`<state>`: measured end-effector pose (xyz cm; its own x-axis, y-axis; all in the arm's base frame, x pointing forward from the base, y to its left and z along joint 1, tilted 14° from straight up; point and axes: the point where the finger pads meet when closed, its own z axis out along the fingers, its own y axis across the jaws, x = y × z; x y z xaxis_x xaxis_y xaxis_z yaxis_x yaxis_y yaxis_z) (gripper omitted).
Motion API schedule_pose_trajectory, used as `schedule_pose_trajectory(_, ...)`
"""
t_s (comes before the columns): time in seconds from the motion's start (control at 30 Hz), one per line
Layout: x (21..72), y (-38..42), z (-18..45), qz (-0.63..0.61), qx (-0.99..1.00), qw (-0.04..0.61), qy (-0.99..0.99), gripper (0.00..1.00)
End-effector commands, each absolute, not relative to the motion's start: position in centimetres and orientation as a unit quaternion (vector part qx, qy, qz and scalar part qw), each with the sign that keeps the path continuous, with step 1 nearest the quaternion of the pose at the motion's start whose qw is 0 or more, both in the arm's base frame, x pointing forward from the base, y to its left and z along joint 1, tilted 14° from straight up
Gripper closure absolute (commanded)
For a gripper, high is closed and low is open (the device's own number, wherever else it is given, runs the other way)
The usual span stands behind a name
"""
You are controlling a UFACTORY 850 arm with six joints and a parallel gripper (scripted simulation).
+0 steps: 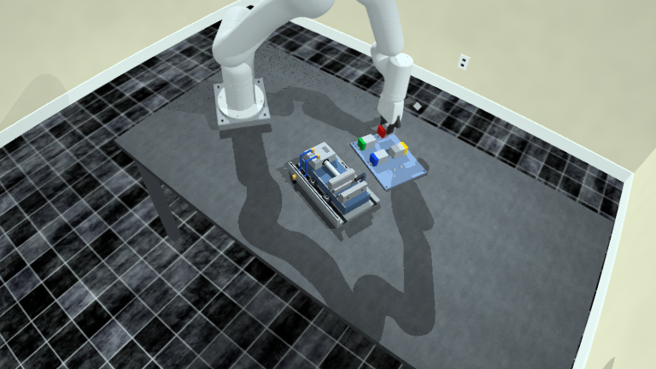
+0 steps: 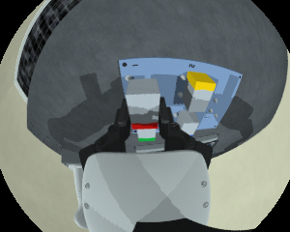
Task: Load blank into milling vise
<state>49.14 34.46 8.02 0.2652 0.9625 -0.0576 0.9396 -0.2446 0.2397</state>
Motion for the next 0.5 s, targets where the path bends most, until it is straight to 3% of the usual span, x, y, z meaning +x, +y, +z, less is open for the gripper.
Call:
schedule_pose_trajectory(0.0,49.2,34.5,8.1,0.051,0.787,0.113,0.604,1.00)
schedule_pose_trajectory(0.47,48.5,34.9,11.0,0.051,0.787,0.113,0.604,1.00)
